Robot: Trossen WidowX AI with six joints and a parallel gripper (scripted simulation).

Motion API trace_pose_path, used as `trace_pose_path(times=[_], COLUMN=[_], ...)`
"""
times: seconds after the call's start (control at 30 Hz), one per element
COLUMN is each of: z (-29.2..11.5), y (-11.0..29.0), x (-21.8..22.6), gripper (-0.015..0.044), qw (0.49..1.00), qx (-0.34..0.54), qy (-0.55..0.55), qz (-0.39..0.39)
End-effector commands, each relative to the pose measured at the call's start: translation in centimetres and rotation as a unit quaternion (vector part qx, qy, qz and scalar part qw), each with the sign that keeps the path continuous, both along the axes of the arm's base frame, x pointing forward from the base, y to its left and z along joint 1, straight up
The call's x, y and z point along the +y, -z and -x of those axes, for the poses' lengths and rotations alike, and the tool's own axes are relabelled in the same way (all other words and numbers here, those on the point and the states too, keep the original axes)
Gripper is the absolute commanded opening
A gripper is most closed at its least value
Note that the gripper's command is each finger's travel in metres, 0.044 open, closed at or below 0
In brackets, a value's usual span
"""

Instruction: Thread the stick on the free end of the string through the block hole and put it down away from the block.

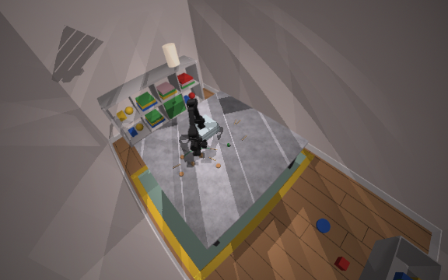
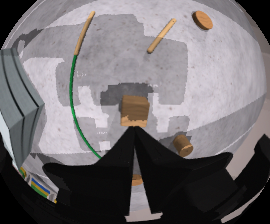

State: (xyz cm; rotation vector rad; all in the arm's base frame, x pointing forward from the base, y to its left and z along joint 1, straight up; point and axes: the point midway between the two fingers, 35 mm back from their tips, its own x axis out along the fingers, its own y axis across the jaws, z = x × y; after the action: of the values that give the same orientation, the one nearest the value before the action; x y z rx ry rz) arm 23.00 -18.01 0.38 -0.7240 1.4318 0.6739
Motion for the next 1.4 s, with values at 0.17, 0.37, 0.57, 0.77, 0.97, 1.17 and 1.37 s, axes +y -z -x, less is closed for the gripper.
trace_pose_path(times=[0.17,0.37,0.57,0.77,0.97,1.17,1.37], z=[0.00,0.00,0.00,0.00,0.00,0.00,-0.05], y=[0.00,0.00,0.00,0.00,0.00,0.00,-0.01], x=[0.00,0.00,0.00,0.00,0.00,0.00,0.26], gripper=[0.0026,0.0184,0.0192,0.0034,0.0000,0.0000,0.0026], qw=[1.000,1.000,1.000,1.000,1.000,1.000,1.000], qx=[0.000,0.000,0.000,0.000,0.000,0.000,0.000], qy=[0.000,0.000,0.000,0.000,0.000,0.000,0.003], qz=[0.000,0.000,0.000,0.000,0.000,0.000,0.000])
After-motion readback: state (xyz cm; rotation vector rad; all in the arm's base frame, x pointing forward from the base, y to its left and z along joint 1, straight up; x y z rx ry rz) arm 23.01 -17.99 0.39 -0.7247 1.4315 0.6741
